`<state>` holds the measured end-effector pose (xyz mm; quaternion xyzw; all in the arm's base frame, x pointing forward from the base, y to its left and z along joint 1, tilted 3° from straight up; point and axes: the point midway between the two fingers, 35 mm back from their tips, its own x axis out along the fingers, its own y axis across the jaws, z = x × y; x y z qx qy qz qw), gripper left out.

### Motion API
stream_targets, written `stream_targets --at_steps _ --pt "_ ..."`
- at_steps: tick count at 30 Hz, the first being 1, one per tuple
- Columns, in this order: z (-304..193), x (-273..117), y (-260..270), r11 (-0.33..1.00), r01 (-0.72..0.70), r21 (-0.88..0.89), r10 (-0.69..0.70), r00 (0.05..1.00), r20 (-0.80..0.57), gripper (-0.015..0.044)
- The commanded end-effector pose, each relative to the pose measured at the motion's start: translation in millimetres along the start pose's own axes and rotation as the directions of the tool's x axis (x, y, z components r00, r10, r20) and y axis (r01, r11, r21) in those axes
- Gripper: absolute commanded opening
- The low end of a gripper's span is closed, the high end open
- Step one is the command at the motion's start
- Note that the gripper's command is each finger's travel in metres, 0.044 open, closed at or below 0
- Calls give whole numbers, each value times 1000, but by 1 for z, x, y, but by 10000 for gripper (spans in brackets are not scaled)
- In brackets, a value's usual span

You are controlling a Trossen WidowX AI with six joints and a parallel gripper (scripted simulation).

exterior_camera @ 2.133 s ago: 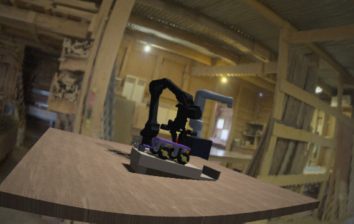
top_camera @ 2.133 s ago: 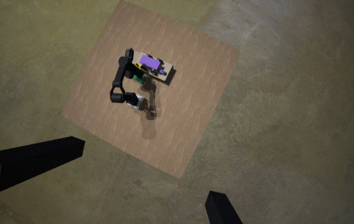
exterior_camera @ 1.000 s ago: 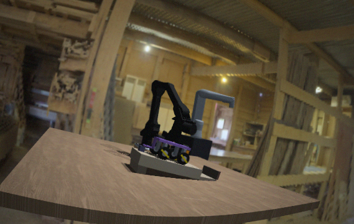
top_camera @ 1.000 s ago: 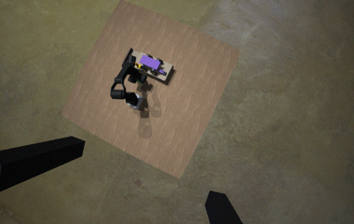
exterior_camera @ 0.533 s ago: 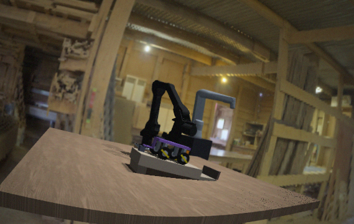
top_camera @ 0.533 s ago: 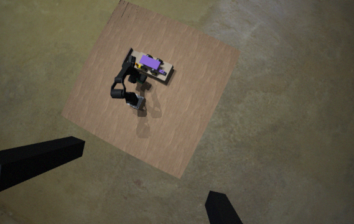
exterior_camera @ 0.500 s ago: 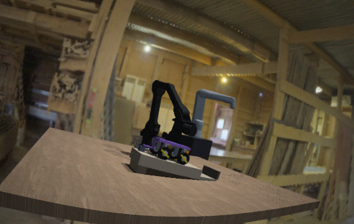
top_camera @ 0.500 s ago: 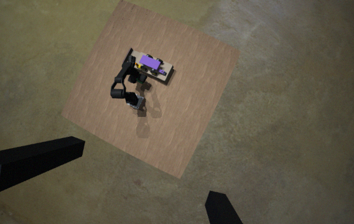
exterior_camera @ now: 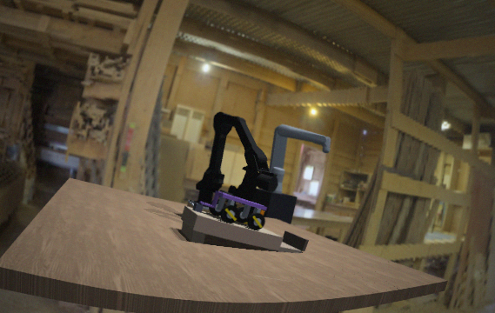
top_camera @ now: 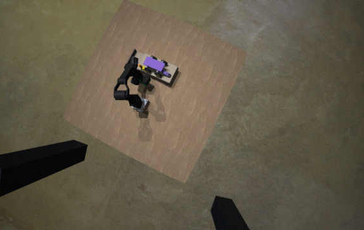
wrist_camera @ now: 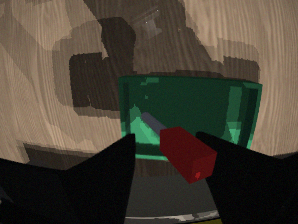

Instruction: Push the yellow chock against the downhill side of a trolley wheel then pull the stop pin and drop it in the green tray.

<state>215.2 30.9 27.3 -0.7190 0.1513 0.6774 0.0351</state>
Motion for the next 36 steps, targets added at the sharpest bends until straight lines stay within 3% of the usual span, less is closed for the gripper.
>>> stream_targets --at_steps 1,36 --pt "0 1 -3 1000 -4 4 4 1000 0 190" --pt "-1 9 -23 1000 -3 4 3 1000 0 190"
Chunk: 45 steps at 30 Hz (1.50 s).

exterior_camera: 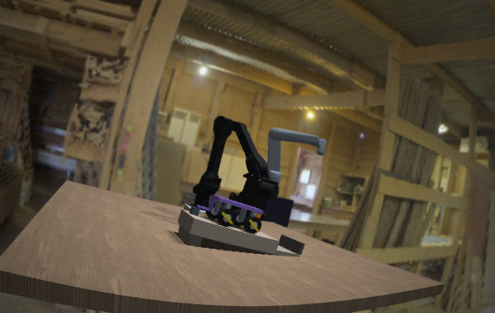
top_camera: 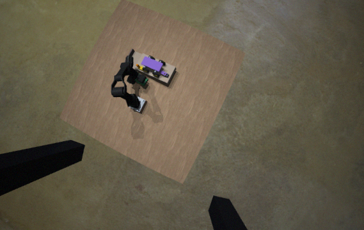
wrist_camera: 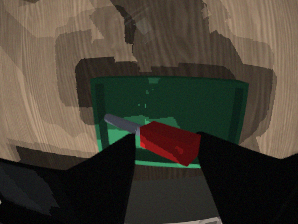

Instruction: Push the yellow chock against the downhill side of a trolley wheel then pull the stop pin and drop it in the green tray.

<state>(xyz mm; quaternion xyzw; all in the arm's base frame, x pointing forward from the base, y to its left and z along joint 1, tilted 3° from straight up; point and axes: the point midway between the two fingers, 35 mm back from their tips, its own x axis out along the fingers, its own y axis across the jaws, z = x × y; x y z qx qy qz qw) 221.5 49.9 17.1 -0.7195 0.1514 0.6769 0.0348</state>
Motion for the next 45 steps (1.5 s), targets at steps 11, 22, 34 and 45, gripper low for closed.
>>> stream_targets --at_steps 11,22,34,45 --pt "0 5 -7 1000 -2 4 2 1000 1 190" --pt "-1 9 -12 1000 -2 4 2 1000 1 190" --pt "-1 9 -12 1000 0 0 0 1000 -1 340" --pt "-1 -12 -9 1000 -1 4 1 1000 1 340"
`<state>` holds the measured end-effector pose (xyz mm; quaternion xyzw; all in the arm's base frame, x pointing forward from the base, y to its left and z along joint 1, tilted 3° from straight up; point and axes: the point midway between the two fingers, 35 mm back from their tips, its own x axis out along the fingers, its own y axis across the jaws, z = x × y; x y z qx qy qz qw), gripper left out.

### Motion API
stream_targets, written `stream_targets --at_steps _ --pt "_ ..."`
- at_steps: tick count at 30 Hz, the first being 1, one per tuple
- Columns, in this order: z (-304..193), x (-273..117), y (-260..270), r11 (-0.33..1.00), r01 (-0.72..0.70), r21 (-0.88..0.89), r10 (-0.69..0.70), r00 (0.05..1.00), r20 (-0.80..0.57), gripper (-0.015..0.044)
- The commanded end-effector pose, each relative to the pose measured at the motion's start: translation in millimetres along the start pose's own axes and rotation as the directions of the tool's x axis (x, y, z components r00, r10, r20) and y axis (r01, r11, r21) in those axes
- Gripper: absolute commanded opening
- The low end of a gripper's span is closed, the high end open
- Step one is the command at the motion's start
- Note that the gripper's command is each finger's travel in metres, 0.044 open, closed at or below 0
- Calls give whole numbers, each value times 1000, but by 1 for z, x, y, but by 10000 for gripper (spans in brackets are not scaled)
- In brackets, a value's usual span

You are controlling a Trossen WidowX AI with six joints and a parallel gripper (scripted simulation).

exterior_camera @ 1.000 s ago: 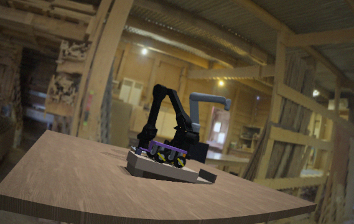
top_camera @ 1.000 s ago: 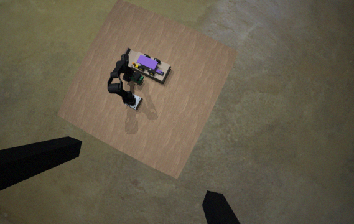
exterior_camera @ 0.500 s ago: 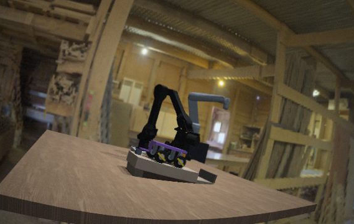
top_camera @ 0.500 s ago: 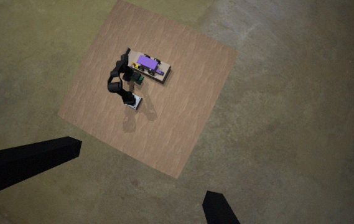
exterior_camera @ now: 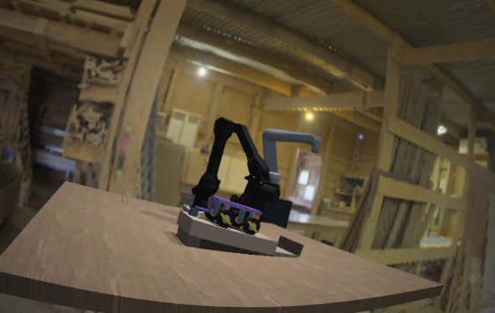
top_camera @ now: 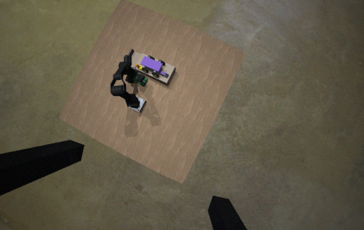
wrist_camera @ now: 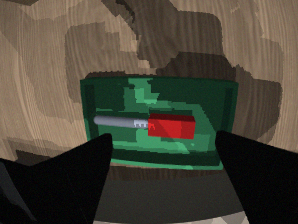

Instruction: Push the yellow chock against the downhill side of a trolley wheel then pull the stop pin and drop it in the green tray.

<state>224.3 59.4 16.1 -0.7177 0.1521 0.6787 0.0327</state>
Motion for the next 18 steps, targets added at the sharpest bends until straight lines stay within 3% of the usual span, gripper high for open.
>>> stream_targets --at_steps 1,5,18 --pt "-1 -14 2 1000 3 6 -3 1000 -3 340" --pt "-1 -26 4 1000 3 7 -3 1000 -3 440" --pt "-1 -69 11 1000 3 7 -3 1000 -3 440"
